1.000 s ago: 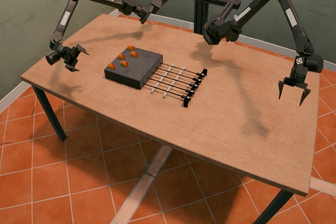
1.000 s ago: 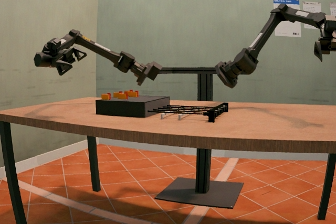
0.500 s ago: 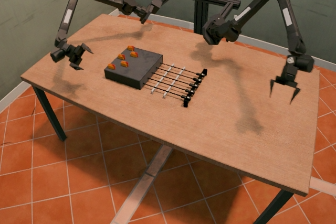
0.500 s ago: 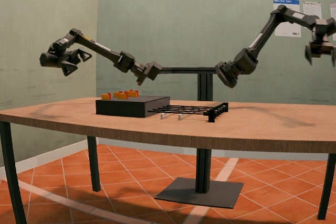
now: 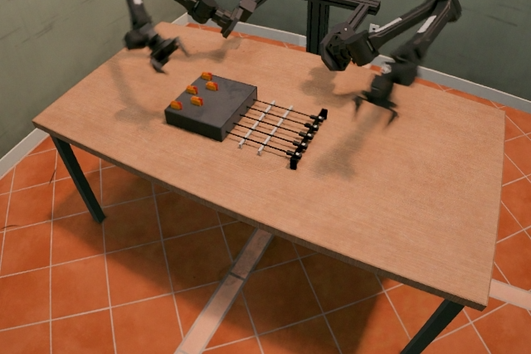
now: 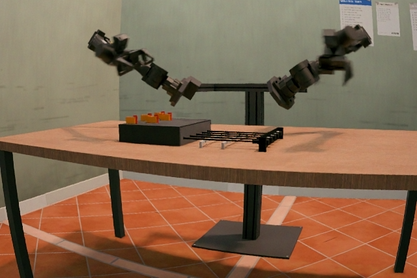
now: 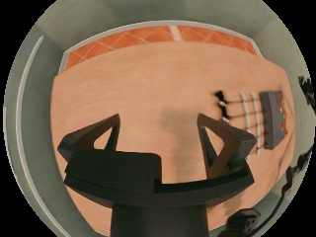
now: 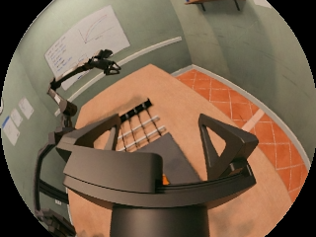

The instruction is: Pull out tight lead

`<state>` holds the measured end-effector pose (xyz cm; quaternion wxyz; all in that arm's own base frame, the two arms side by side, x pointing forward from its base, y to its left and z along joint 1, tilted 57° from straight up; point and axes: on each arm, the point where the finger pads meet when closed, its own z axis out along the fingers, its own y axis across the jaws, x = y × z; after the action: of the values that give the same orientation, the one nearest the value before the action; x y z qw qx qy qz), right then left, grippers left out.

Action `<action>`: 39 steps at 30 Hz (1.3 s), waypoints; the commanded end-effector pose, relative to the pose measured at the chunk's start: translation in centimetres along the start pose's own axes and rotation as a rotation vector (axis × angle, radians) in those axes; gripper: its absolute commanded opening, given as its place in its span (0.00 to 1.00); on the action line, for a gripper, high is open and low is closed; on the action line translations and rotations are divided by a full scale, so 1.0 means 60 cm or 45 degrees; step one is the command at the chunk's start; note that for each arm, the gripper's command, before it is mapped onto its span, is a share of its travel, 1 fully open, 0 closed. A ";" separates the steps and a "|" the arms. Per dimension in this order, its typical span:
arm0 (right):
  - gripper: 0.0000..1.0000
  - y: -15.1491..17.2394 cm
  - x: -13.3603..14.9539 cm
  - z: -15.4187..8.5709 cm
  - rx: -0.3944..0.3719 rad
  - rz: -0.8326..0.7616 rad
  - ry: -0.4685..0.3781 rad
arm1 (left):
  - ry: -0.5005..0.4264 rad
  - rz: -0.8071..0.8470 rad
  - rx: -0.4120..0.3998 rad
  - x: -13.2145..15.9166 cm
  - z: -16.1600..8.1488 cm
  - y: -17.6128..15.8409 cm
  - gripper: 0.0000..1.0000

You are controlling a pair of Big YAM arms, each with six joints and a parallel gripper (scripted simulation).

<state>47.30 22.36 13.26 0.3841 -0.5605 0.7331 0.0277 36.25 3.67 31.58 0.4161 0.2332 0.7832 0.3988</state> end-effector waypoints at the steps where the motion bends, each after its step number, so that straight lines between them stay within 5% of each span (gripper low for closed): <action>1: 1.00 0.094 -0.022 0.000 0.091 -0.019 -0.070 | -0.018 -0.038 0.054 -0.011 0.007 -0.127 1.00; 7: 1.00 0.287 0.023 0.010 0.206 -0.111 -0.045 | 0.032 0.036 0.094 0.024 0.009 -0.333 1.00; 9: 1.00 0.287 0.023 0.010 0.206 -0.111 -0.045 | 0.032 0.036 0.094 0.024 0.009 -0.333 1.00; 22: 1.00 0.470 0.059 -0.003 0.481 -0.227 0.002 | 0.052 0.128 0.135 0.023 0.017 -0.562 1.00; 32: 1.00 0.520 0.058 -0.003 0.558 -0.270 0.004 | 0.062 0.185 0.151 0.032 0.019 -0.626 1.00; 39: 1.00 0.509 0.047 -0.004 0.593 -0.262 0.000 | 0.049 0.200 0.155 0.028 0.015 -0.626 1.00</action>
<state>20.49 29.09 -1.45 0.4785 -0.5536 0.6516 -0.2000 33.79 -13.74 -1.40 0.3206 0.3218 0.7944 0.4033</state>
